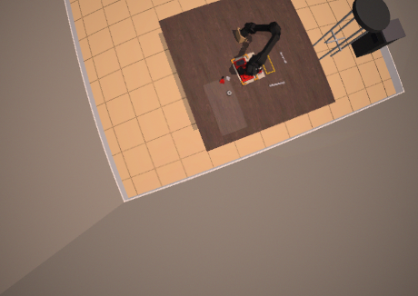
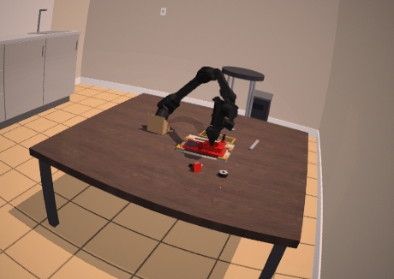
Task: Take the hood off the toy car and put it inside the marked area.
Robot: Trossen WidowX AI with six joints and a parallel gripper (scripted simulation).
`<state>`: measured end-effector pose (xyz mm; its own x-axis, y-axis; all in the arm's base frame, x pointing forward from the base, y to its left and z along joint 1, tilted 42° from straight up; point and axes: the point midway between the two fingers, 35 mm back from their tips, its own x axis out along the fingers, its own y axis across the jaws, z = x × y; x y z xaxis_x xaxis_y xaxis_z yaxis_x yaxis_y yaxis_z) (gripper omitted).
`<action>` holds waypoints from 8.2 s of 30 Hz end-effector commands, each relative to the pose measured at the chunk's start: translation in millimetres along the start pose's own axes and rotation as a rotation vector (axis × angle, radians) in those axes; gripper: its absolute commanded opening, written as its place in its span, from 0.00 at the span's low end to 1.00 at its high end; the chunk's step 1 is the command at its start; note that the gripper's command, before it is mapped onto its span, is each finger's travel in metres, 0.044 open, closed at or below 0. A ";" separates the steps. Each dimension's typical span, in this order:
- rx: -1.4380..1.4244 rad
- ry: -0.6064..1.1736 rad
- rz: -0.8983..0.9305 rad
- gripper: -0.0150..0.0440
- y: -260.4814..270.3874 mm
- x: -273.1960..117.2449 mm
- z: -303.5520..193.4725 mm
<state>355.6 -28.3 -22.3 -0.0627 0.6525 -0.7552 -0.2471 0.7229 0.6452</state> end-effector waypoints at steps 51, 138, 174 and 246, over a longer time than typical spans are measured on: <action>0.001 0.000 0.002 0.78 0.3 20.9 -0.3; 0.011 0.001 -0.009 0.25 78.4 -50.3 11.1; 0.007 0.002 0.006 0.25 210.8 -53.5 -12.6; 0.005 0.002 0.011 0.25 231.6 -16.8 -19.9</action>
<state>280.4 122.1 138.7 -0.0682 0.6570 -0.7508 -0.2481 0.7177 0.6506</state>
